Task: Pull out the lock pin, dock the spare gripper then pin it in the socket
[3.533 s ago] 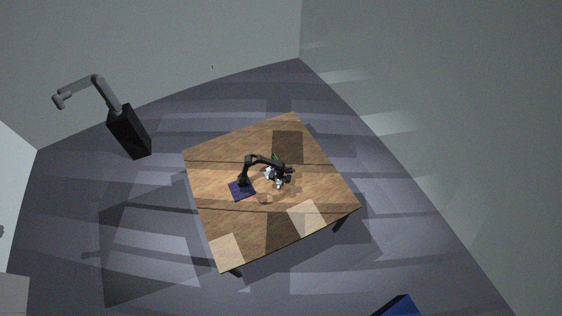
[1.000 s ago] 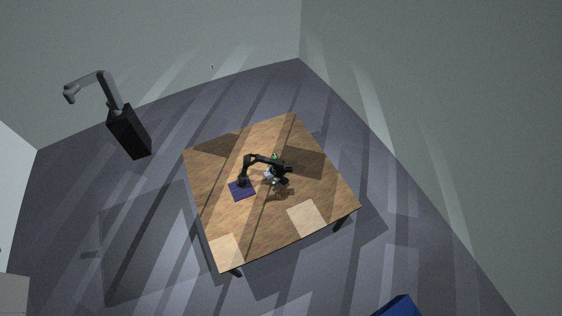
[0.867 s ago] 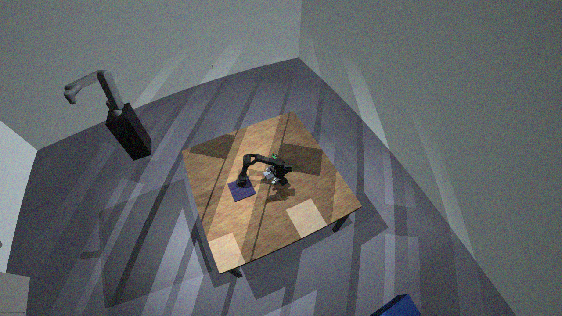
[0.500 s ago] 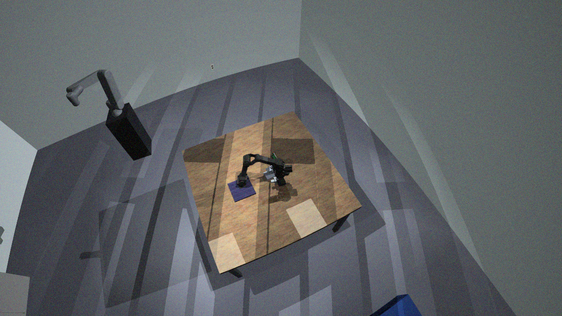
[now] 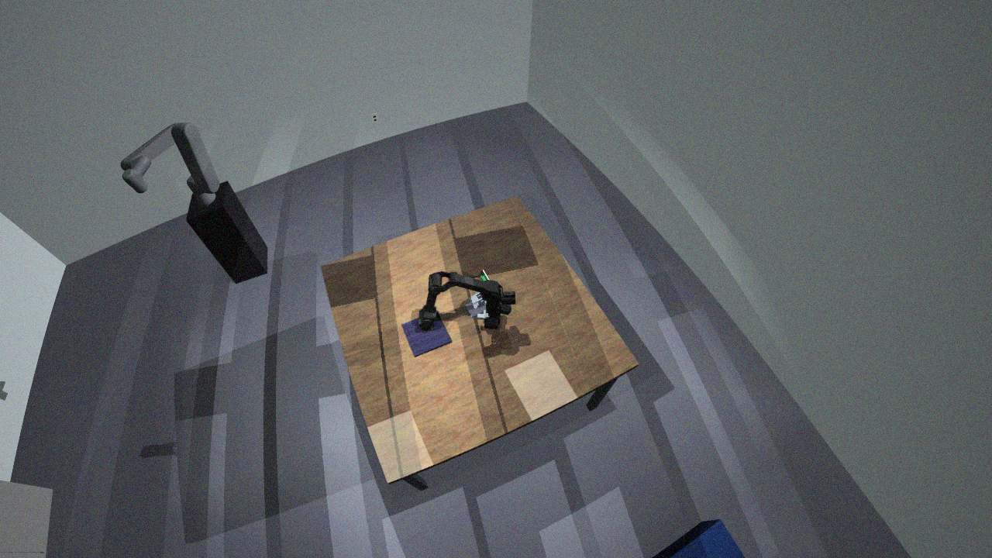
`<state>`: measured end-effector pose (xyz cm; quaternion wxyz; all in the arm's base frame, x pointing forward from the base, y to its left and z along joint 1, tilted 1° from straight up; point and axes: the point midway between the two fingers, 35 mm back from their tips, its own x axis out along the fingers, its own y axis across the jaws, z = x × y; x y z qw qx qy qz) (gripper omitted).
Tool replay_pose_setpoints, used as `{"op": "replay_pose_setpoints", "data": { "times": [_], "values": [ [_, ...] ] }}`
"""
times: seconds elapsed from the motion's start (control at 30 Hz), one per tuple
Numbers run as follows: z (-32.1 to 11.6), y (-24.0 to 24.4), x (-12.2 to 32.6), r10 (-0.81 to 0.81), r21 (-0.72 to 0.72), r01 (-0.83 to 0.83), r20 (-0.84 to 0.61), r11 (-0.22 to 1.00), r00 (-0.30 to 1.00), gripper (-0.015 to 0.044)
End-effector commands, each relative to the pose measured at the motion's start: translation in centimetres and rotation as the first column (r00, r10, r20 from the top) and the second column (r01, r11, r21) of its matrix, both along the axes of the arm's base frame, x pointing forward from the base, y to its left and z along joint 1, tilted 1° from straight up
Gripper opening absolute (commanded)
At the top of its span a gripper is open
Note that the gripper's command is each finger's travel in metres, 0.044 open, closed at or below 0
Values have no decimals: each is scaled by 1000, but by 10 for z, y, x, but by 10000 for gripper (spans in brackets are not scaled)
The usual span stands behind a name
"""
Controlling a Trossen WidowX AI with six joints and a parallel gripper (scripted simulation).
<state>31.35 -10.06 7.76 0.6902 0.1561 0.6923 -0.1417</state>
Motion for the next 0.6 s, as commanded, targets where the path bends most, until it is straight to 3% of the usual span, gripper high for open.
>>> {"op": "replay_pose_setpoints", "data": {
  "times": [0.0, 0.57],
  "values": [
    [2, -1, 0, -109, -3, 109, 4, 994, 994, 0],
    [3, -2, -3, -512, -3, 512, -3, 859, 859, 0]
  ]
}}
